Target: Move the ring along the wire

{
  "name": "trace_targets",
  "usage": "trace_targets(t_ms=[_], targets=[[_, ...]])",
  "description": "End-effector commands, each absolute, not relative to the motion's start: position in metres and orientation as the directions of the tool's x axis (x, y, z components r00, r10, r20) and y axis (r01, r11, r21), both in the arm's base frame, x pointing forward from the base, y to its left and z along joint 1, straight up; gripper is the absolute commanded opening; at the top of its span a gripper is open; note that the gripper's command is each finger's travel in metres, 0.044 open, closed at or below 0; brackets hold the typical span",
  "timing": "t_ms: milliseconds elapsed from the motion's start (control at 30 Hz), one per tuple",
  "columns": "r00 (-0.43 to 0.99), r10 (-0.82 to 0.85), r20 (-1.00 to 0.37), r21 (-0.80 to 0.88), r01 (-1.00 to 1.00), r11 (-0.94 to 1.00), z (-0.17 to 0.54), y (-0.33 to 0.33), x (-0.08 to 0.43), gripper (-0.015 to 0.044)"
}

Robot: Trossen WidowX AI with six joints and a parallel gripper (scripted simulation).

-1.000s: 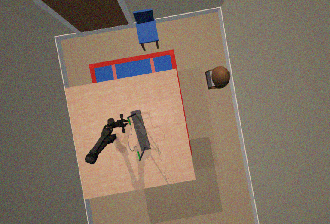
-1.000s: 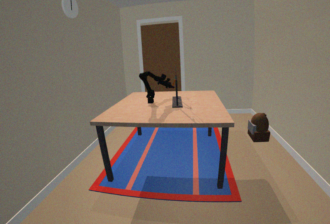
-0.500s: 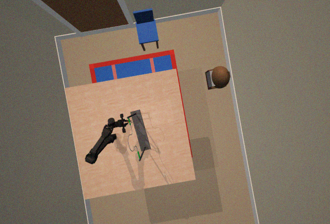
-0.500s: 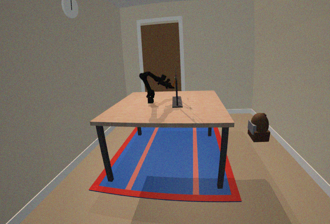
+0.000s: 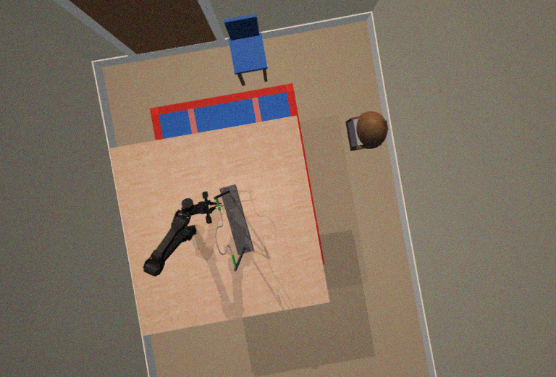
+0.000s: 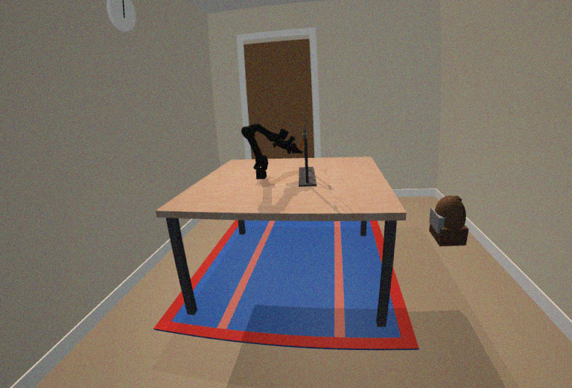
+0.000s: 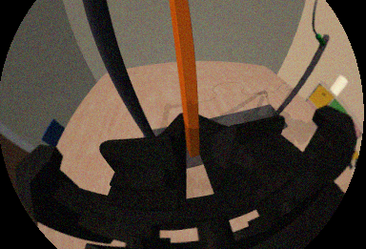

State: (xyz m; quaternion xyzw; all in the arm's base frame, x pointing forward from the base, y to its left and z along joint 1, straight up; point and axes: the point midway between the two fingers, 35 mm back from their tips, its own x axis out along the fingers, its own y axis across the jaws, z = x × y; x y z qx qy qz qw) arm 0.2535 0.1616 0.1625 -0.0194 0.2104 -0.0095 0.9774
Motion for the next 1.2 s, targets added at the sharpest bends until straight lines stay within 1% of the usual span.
trace_targets(t_ms=[0, 167, 667, 1167], targets=[[0.911, -0.027, -0.411, -0.042, 0.010, 0.999, 0.163, 0.162, 0.253, 0.0034], [0.911, -0.027, -0.412, -0.042, 0.011, 0.999, 0.163, 0.162, 0.252, 0.0160], [0.910, -0.031, -0.414, -0.039, 0.016, 0.999, 0.181, 0.163, 0.210, 0.0160], [0.910, -0.030, -0.413, -0.039, 0.016, 0.999, 0.182, 0.163, 0.208, 0.0160]])
